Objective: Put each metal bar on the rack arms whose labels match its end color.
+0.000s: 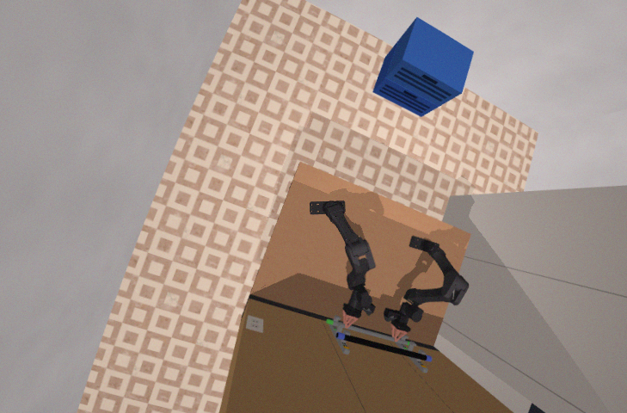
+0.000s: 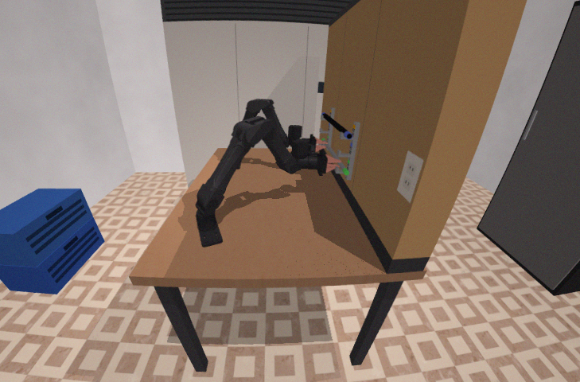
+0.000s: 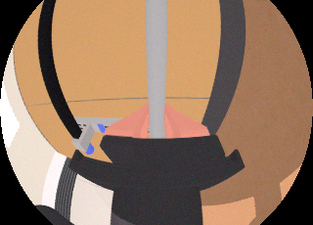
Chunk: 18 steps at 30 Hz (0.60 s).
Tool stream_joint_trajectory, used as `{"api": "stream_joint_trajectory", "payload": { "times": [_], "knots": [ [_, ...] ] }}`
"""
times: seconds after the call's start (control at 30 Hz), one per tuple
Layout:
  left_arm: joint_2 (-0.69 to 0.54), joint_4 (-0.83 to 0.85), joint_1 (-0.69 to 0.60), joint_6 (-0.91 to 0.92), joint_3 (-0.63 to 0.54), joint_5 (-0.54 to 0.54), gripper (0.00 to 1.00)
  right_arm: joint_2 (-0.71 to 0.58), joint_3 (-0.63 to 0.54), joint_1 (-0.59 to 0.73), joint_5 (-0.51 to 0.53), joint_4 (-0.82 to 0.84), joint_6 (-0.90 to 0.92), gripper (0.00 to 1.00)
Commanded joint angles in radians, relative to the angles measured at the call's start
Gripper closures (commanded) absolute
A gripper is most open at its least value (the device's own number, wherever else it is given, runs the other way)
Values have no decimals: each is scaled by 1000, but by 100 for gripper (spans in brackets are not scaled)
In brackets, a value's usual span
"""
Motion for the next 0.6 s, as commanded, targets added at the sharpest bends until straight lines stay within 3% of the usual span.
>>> {"api": "stream_joint_trajectory", "payload": {
  "times": [0.0, 0.57],
  "knots": [
    [2, 30, 9, 4, -8, 11, 100, 5, -3, -5, -7, 31, -11, 100],
    [3, 31, 9, 4, -8, 11, 78, 5, -3, -5, -7, 31, -11, 79]
  ]
}}
